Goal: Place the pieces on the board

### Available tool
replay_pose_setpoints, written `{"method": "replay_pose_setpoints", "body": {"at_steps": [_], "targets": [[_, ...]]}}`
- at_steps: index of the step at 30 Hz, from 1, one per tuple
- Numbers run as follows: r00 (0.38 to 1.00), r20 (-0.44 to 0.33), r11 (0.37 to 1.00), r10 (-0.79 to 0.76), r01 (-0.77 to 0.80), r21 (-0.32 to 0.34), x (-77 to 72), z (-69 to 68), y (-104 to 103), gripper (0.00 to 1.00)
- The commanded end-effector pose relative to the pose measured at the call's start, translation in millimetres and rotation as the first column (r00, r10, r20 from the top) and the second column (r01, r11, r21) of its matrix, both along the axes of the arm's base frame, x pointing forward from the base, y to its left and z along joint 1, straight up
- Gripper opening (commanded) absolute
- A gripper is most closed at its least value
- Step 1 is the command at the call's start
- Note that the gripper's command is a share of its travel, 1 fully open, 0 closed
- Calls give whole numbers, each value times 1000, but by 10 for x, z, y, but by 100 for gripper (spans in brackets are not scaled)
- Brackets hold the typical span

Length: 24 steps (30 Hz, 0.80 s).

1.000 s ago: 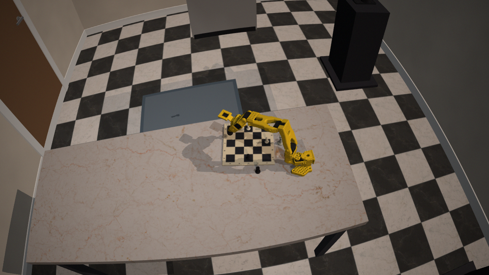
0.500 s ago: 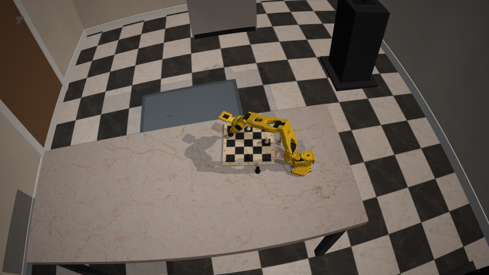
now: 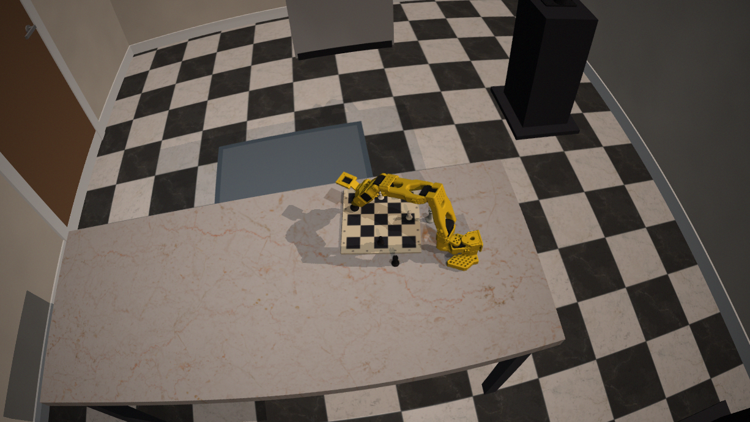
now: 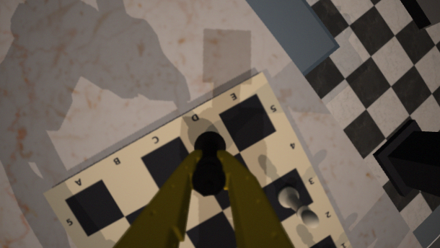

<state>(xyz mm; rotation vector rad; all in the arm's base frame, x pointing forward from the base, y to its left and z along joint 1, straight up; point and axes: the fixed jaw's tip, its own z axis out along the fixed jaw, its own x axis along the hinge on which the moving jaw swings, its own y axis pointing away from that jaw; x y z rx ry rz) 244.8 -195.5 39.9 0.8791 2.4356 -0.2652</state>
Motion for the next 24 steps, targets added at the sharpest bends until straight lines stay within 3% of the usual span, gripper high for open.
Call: {"method": "replay_pose_setpoints", "body": {"at_steps": [1,24], "targets": [[1000,-15,1000,3,-3,11,-21,-16,16,0],[1000,-14,1000,5,-4,11,8,54,-1,0]]}}
